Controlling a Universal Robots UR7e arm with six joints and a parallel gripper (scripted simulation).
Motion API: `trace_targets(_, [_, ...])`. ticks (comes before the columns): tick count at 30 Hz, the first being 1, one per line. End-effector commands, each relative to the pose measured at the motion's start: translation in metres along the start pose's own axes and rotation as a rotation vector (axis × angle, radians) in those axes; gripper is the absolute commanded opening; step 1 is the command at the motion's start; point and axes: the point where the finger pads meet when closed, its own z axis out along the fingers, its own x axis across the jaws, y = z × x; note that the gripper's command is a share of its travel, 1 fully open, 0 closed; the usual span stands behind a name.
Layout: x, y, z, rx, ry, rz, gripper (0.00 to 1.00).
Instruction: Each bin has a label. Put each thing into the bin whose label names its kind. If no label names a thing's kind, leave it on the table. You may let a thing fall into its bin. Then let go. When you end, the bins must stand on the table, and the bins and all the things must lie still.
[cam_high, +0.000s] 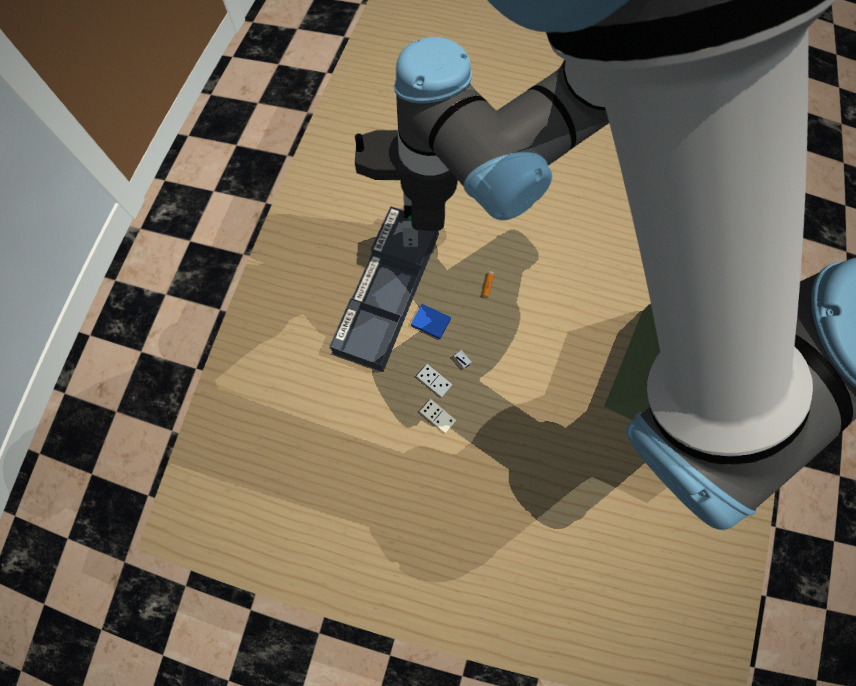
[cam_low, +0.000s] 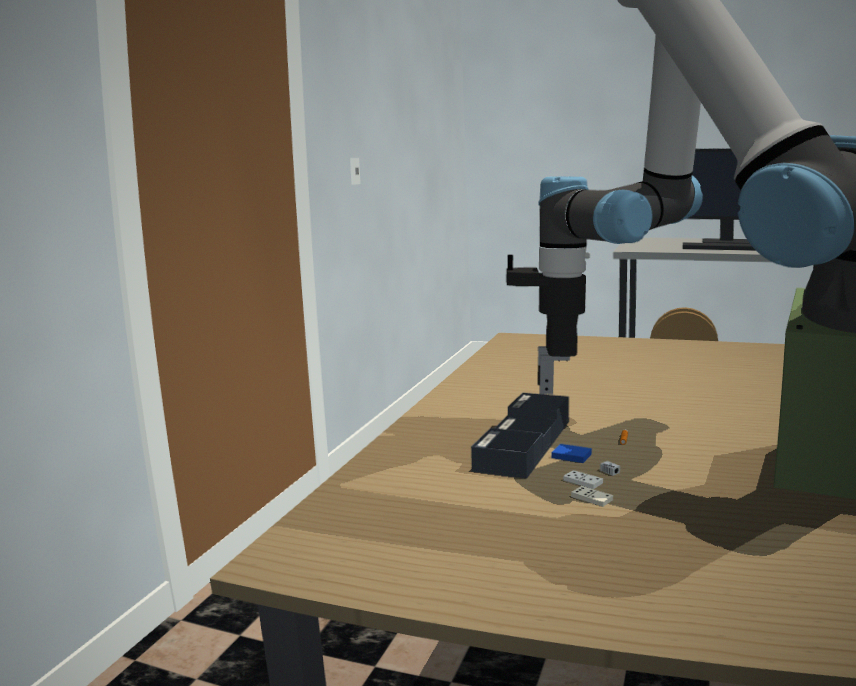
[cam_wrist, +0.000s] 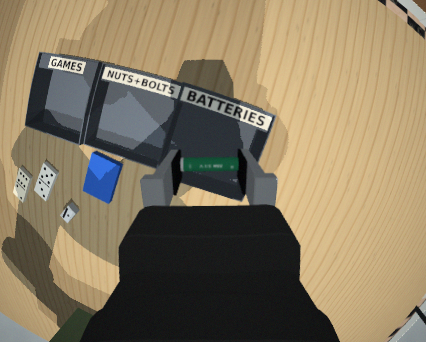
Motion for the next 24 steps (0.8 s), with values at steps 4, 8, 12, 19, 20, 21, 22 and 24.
trace_targets(4, [0.0041,-0.0051,0.0004,-0.01,0.001,0.211,0.8])
trace_targets(8, [0.0039,-0.0048,0.0004,-0.018,0.002,0.331,0.8])
trace_targets(12, [0.0034,-0.0042,0.0004,-0.018,0.002,0.341,0.8])
trace_targets(19, [0.0027,-0.0034,0.0004,-0.018,0.002,0.341,0.8])
trace_targets(20, [0.0027,-0.0033,0.0004,-0.018,0.002,0.341,0.8])
trace_targets(21, [0.0027,-0.0033,0.0004,-0.018,0.002,0.341,0.8])
trace_targets(22, [0.0027,-0.0033,0.0004,-0.018,0.002,0.341,0.8])
trace_targets(24, [0.0026,-0.0032,0.0004,-0.018,0.002,0.341,0.8])
